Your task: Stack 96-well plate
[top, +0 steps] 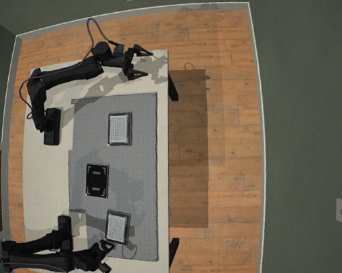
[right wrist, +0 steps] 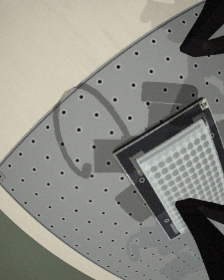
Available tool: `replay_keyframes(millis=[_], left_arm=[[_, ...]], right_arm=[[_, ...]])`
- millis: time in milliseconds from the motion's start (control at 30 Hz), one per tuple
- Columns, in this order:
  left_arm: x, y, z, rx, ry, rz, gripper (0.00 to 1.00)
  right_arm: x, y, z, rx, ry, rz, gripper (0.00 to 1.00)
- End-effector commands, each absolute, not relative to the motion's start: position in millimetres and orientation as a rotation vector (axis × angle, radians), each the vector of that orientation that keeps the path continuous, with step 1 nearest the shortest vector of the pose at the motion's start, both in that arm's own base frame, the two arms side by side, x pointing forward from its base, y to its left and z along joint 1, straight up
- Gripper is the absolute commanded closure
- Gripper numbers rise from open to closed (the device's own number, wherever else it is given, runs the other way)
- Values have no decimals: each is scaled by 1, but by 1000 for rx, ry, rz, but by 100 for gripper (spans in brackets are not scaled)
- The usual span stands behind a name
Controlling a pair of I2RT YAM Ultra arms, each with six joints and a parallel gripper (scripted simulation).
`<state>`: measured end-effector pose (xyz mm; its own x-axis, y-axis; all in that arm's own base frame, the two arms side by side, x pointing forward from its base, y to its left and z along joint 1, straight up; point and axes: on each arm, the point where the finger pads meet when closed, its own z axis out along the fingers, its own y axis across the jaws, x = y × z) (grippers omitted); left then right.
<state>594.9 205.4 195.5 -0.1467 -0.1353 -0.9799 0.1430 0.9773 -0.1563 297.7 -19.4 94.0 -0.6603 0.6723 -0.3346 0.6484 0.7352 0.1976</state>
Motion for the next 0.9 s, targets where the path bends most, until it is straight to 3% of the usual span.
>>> replay_keyframes(millis=[0,600,867], left_arm=[[595,205,204,14,1687,-234,0],[595,206,200,11,1701,-229,0],[556,174,165,-8,1915,-195,0]], right_arm=[[299,-19,96,1013,2544,89,0],[301,-19,97,996,2541,90,0],[313,45,122,487,2552,174,0]])
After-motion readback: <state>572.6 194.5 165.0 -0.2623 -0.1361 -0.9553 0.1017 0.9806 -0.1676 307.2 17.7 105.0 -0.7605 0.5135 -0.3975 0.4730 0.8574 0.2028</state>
